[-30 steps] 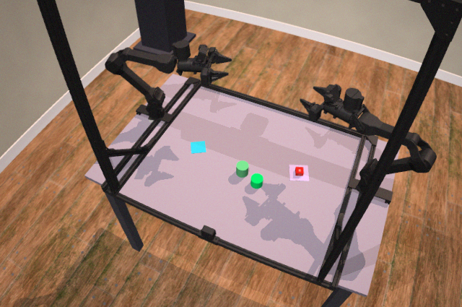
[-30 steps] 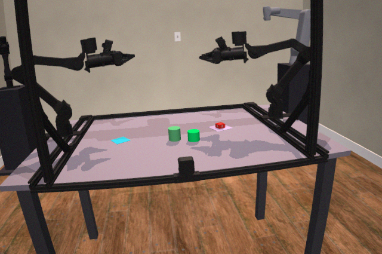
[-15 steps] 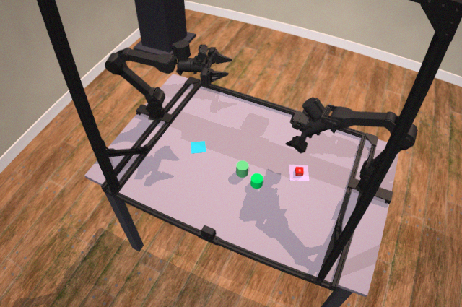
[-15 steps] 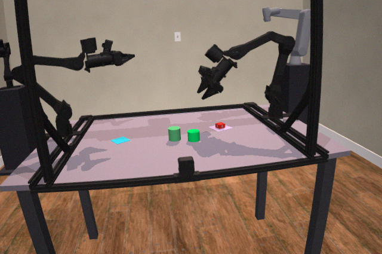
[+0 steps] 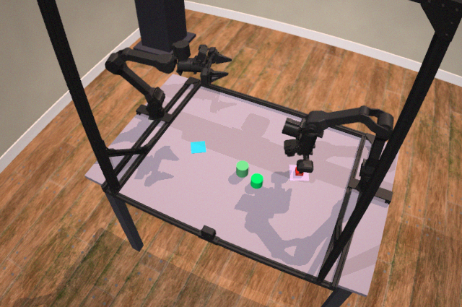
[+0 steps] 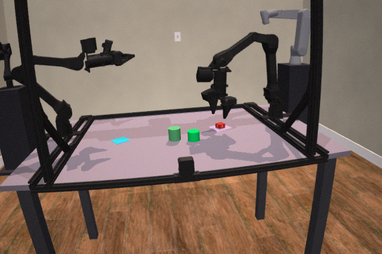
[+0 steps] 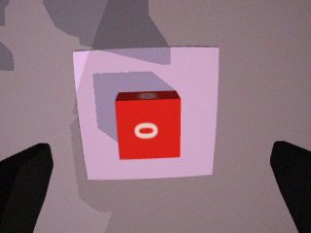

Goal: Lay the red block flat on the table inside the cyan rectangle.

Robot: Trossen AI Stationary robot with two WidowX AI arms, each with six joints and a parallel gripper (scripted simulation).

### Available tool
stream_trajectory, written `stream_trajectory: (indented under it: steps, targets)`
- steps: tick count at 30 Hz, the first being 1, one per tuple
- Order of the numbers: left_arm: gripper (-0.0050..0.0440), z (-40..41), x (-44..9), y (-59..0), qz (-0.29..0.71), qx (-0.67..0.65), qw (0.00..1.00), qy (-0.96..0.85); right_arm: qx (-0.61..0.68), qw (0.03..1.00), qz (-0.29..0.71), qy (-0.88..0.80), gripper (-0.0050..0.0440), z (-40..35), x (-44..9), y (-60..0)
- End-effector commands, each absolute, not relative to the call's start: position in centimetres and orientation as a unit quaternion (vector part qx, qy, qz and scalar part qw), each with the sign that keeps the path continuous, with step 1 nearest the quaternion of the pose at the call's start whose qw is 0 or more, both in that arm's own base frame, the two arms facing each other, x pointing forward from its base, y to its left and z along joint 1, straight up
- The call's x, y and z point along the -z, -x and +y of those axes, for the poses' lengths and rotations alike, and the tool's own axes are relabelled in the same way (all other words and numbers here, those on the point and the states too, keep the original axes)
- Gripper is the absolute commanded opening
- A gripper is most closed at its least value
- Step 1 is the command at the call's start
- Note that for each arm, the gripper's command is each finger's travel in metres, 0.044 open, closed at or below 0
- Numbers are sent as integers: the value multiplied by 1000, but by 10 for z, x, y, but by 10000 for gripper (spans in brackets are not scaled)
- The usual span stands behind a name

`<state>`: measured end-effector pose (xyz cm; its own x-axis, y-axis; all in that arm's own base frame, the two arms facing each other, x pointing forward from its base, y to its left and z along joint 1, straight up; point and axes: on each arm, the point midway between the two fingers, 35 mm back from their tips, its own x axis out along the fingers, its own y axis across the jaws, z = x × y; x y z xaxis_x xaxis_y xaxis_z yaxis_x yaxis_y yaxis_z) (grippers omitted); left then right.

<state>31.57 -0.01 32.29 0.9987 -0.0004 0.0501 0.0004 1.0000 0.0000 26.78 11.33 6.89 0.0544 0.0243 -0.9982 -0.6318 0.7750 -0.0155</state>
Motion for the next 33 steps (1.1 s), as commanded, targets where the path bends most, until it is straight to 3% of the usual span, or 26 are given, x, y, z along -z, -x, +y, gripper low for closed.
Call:
stream_trajectory:
  steps: [1,33]
  targets:
    - [440,0,-323,-316,-25,0,1000,0,-246,665,661,246,440,115,-65,-263]
    - [440,0,-323,-316,-25,0,1000,0,-247,663,663,247,440,116,-22,-263]
